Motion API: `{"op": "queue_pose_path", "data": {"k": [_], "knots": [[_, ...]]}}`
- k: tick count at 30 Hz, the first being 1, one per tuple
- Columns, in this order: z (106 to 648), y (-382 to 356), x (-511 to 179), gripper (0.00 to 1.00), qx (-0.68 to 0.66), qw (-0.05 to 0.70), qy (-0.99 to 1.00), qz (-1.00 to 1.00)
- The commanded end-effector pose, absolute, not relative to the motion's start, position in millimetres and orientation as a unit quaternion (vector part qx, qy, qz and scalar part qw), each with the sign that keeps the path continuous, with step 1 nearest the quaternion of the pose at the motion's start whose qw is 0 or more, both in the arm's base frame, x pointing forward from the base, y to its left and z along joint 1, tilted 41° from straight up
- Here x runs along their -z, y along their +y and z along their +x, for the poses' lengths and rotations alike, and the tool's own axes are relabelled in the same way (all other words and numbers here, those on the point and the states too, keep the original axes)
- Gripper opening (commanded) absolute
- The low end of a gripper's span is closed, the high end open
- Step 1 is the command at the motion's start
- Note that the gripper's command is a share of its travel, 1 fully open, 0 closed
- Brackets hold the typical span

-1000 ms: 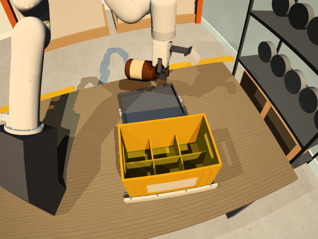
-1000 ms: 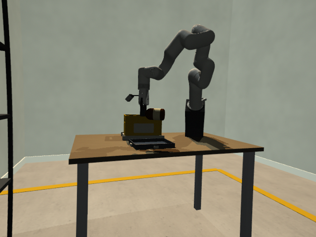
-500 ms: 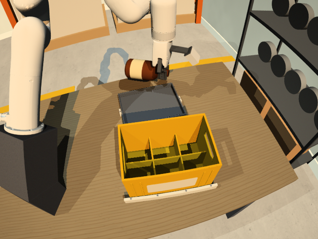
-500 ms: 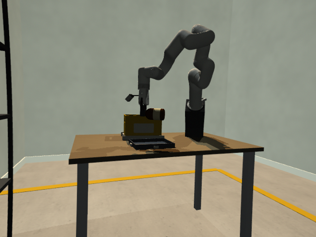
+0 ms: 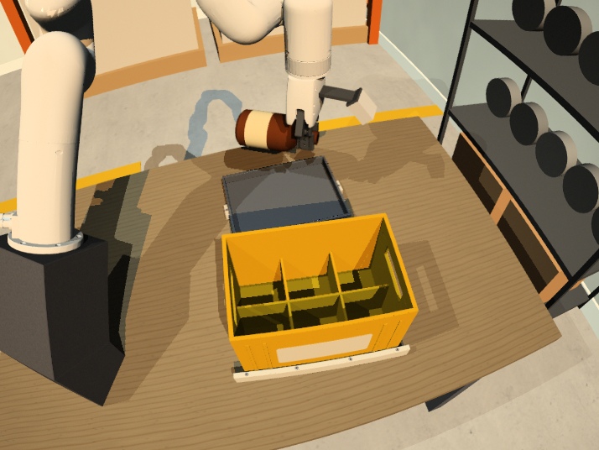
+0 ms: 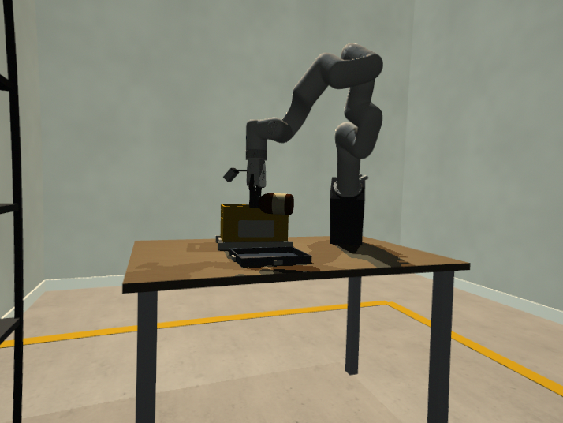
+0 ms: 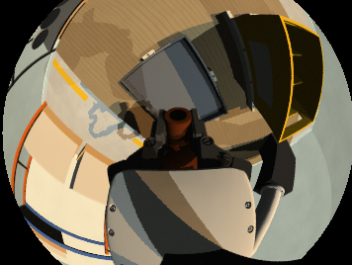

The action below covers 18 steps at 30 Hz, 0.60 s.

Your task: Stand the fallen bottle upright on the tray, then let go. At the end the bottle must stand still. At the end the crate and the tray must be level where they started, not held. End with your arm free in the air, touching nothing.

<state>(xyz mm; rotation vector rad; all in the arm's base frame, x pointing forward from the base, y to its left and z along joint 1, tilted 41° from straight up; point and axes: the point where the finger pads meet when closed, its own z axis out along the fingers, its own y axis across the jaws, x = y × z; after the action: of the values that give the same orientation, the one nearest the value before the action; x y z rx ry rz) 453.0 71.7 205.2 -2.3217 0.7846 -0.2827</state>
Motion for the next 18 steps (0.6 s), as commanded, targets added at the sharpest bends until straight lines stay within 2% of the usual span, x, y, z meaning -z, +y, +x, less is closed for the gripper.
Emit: {"op": "queue_pose_path", "data": {"k": [1, 18], "knots": [[453.7, 71.2, -206.5, 0.00, 0.108, 0.332, 0.305, -0.886], [453.7, 71.2, -206.5, 0.00, 0.097, 0.335, 0.332, -0.876]]}}
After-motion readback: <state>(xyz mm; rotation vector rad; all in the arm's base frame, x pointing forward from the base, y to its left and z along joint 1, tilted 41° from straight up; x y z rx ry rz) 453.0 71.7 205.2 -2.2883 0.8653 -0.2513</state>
